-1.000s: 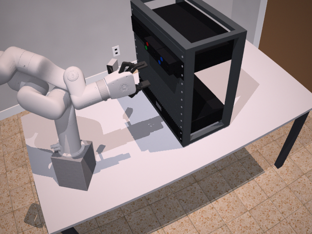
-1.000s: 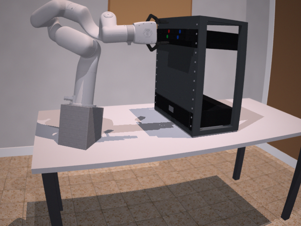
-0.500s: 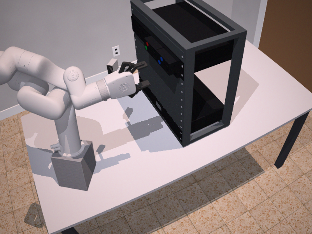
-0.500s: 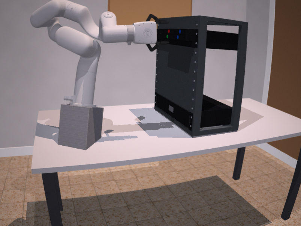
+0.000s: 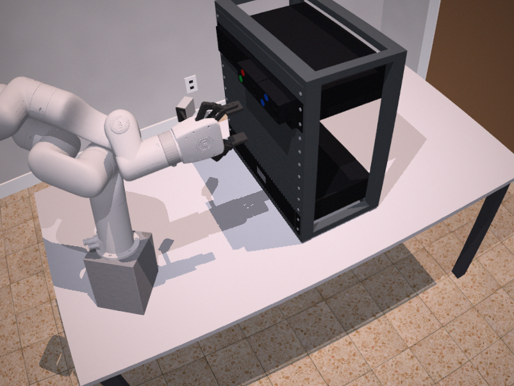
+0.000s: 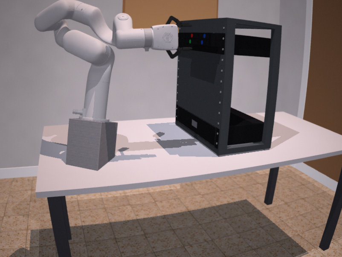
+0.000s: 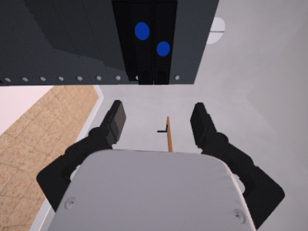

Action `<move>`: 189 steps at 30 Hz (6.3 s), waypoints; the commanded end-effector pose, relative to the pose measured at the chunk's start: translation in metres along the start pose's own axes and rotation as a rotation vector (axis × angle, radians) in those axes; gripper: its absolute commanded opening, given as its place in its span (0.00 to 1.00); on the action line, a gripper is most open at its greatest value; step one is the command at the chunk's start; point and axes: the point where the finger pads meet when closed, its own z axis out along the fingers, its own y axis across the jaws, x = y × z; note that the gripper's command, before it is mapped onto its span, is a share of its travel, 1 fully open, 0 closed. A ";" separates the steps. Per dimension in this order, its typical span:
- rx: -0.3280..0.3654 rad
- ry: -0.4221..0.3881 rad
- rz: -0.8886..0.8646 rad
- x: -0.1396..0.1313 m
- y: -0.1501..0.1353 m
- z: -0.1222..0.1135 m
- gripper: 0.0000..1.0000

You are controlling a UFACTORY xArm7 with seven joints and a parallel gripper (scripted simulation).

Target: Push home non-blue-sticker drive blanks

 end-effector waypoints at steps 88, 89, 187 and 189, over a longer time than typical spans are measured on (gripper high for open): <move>0.556 -0.847 0.533 -0.156 -0.232 -0.151 1.00; 0.566 -0.868 0.557 -0.156 -0.238 -0.156 1.00; 0.705 -1.326 1.597 -0.005 -0.396 -0.229 1.00; 0.705 -1.326 1.597 -0.005 -0.396 -0.229 1.00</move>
